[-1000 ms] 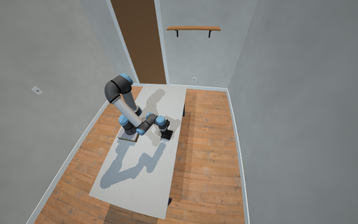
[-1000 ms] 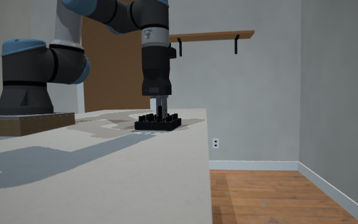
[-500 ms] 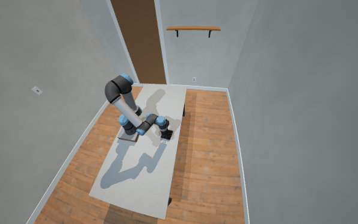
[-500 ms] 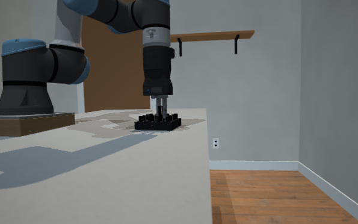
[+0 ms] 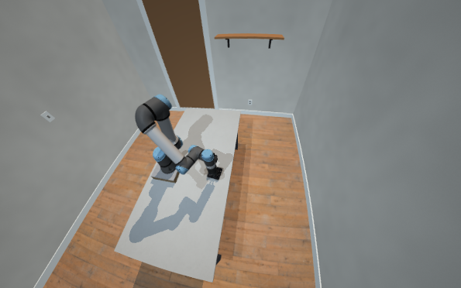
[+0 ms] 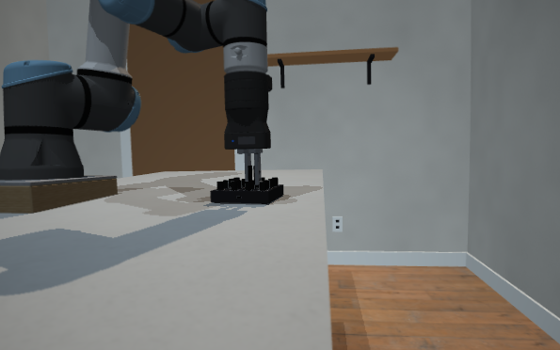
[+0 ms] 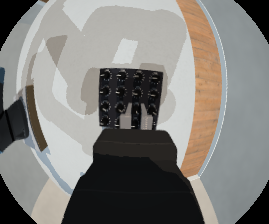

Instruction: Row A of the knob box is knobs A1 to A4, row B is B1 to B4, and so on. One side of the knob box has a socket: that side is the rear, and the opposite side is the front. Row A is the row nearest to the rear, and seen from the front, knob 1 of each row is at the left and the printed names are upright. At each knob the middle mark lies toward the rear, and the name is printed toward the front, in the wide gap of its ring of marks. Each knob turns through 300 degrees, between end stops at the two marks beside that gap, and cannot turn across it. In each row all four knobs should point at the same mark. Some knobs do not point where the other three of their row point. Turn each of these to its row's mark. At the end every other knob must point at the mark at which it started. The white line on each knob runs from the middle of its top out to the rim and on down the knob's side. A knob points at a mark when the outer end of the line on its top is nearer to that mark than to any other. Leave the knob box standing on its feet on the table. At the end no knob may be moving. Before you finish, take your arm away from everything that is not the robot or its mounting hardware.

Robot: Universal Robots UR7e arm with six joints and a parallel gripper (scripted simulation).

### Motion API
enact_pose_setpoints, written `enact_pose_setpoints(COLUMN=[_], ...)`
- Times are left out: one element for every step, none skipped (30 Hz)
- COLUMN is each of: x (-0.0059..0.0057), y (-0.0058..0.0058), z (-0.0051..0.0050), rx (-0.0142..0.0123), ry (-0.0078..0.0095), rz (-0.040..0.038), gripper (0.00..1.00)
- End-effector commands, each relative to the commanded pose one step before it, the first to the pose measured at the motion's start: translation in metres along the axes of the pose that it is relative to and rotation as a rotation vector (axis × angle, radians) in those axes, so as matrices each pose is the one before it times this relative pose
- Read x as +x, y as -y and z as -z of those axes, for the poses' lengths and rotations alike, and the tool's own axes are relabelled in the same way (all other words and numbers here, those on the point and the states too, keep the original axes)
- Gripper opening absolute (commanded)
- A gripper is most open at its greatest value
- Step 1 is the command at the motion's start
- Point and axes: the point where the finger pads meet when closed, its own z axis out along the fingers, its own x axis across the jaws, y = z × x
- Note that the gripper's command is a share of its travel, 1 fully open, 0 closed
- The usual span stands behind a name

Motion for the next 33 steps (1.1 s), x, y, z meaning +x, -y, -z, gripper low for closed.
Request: enact_pose_setpoints(x=[0.00039, 0.0, 0.0, 0.0, 0.0, 0.0, 0.0, 0.0, 0.0, 0.0, 0.0, 0.0, 0.0, 0.0, 0.0, 0.0, 0.0, 0.0, 0.0, 0.0, 0.0, 0.0, 0.0, 0.0, 0.0, 0.0, 0.0, 0.0, 0.0, 0.0, 0.0, 0.0, 0.0], y=[-0.00011, 0.0, 0.0, 0.0, 0.0, 0.0, 0.0, 0.0, 0.0, 0.0, 0.0, 0.0, 0.0, 0.0, 0.0, 0.0, 0.0, 0.0, 0.0, 0.0, 0.0, 0.0, 0.0, 0.0, 0.0, 0.0, 0.0, 0.0, 0.0, 0.0, 0.0, 0.0, 0.0], z=[0.0004, 0.0, 0.0, 0.0, 0.0, 0.0, 0.0, 0.0, 0.0, 0.0, 0.0, 0.0, 0.0, 0.0, 0.0, 0.0, 0.0, 0.0, 0.0, 0.0, 0.0, 0.0, 0.0, 0.0, 0.0, 0.0, 0.0, 0.0, 0.0, 0.0, 0.0, 0.0, 0.0], rx=[-0.00027, 0.0, 0.0, 0.0, 0.0, 0.0, 0.0, 0.0, 0.0, 0.0, 0.0, 0.0, 0.0, 0.0, 0.0, 0.0, 0.0, 0.0, 0.0, 0.0, 0.0, 0.0, 0.0, 0.0, 0.0, 0.0, 0.0, 0.0, 0.0, 0.0, 0.0, 0.0, 0.0], ry=[-0.00132, 0.0, 0.0, 0.0, 0.0, 0.0, 0.0, 0.0, 0.0, 0.0, 0.0, 0.0, 0.0, 0.0, 0.0, 0.0, 0.0, 0.0, 0.0, 0.0, 0.0, 0.0, 0.0, 0.0, 0.0, 0.0, 0.0, 0.0, 0.0, 0.0, 0.0, 0.0, 0.0], rz=[0.00589, 0.0009, 0.00069, 0.0005, 0.00034, 0.00021, 0.00011, 0.00004, 0.00001, 0.0, 0.0, 0.0, 0.0, 0.0, 0.0, 0.0, 0.0, 0.0, 0.0, 0.0, 0.0, 0.0, 0.0, 0.0, 0.0, 0.0, 0.0, 0.0, 0.0, 0.0, 0.0, 0.0, 0.0], gripper=[0.3, 0.3, 0.3, 0.3, 0.3, 0.3, 0.3, 0.3, 0.3, 0.3, 0.3, 0.3, 0.3, 0.3, 0.3, 0.3, 0.3, 0.3, 0.3, 0.3, 0.46, 0.46, 0.46, 0.46, 0.46, 0.46, 0.46, 0.46, 0.46, 0.46, 0.46, 0.46, 0.46])
